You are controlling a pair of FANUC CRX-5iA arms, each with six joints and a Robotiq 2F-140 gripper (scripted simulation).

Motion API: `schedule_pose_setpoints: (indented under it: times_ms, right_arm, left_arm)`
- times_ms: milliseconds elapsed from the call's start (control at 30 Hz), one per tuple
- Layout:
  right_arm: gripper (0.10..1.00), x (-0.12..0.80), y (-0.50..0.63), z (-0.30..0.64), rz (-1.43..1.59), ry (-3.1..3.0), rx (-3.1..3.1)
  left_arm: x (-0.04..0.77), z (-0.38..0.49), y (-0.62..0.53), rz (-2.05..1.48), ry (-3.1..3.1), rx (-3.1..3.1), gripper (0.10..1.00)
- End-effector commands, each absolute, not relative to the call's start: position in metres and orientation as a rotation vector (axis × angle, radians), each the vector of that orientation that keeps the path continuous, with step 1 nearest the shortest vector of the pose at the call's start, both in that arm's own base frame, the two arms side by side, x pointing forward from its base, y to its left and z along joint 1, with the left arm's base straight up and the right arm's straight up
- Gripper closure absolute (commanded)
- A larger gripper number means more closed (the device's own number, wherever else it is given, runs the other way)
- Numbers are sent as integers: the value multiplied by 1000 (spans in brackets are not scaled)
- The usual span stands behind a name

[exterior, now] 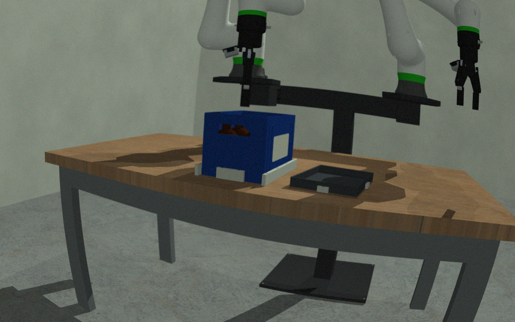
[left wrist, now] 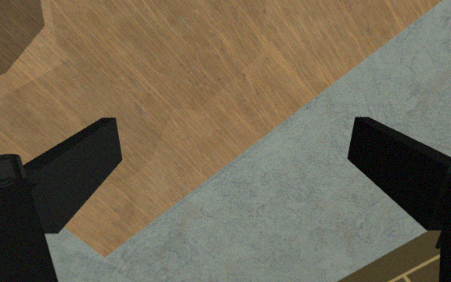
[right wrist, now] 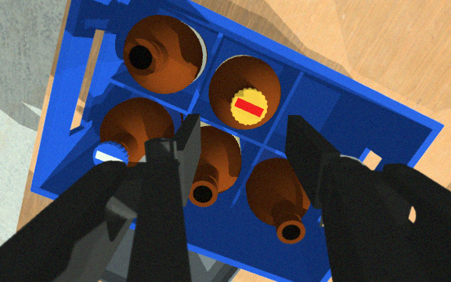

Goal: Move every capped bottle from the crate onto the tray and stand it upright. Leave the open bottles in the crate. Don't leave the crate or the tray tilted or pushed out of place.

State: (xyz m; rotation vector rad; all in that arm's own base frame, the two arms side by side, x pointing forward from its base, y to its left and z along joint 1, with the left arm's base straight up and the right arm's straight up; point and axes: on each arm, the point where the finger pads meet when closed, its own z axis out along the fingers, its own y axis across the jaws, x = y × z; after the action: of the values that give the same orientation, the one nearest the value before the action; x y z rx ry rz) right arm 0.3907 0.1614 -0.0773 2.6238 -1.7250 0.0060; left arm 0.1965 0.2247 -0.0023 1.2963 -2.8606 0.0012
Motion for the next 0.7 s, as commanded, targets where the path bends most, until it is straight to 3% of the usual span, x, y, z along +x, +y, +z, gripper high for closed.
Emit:
schedule_pose_setpoints:
  times_ms: [0, 667]
  right_arm:
    - [656, 391, 156, -77, 5, -1672, 2660]
    - [656, 391, 147, -77, 4, -1397, 2814]
  left_arm:
    - [197, -2, 225, 0, -2862, 1297, 98]
    - [197, -2, 225, 0, -2862, 1297, 98]
